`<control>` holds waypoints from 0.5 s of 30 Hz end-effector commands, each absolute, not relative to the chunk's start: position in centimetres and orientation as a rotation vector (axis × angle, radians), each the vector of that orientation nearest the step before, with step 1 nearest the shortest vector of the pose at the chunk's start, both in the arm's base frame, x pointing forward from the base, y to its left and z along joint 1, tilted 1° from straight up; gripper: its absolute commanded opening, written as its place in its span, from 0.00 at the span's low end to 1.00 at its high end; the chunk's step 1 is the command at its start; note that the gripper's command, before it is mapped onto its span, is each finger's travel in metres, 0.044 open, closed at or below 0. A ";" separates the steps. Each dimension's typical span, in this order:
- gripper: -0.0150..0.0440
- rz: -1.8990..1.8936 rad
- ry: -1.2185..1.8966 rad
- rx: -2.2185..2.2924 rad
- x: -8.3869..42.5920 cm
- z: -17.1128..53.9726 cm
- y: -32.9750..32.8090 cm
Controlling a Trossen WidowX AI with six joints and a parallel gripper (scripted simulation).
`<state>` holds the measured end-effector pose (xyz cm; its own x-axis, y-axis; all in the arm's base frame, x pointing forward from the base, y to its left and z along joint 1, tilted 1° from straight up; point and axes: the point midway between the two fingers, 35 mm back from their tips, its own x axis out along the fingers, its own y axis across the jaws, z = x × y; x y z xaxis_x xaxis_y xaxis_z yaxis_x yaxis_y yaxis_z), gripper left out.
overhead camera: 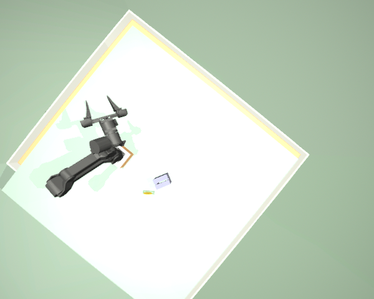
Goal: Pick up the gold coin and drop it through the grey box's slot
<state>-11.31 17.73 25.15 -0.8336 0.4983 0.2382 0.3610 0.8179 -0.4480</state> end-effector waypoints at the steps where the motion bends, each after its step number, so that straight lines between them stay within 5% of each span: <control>1: 0.89 0.570 -2.645 -0.661 -11.2 25.2 17.9; 9: 0.53 1.074 -2.021 -1.090 -1.8 24.7 25.8; 15: 0.53 1.279 -1.392 -1.281 7.8 22.6 28.5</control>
<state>4.07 27.93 23.55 -0.2679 0.9633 0.0169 0.2573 0.0884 -0.9623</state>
